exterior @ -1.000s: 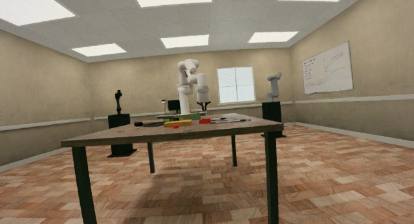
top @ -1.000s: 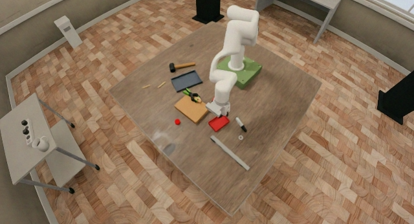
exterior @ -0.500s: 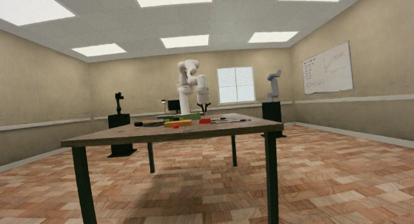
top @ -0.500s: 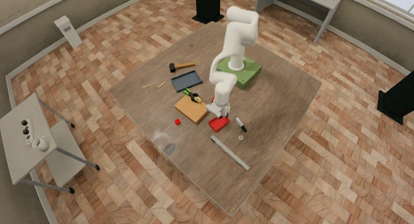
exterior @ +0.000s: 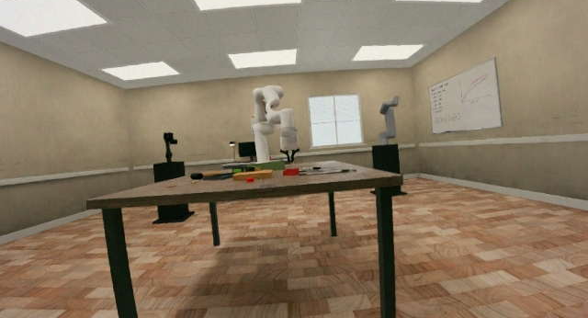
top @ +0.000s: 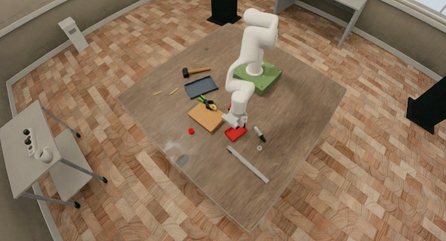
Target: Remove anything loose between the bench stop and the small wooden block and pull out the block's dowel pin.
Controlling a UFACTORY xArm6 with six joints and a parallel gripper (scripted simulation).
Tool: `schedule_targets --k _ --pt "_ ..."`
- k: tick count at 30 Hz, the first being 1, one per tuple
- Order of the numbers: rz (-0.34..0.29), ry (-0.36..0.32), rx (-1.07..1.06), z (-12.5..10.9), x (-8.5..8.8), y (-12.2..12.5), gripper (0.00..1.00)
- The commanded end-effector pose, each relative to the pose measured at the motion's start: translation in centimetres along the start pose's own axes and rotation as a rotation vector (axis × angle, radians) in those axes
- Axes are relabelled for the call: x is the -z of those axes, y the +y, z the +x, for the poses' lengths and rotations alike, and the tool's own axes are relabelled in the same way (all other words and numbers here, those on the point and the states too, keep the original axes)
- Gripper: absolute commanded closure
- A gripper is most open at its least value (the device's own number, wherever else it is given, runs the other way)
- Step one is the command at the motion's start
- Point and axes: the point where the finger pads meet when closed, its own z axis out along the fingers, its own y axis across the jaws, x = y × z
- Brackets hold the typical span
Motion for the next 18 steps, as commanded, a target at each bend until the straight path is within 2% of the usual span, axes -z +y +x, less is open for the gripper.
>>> schedule_targets --k 1,18 --pt "0.003 0.007 0.0 0.2 -0.2 -0.1 1.0" --pt "0.003 0.007 0.0 0.3 -2.0 -0.1 1.0"
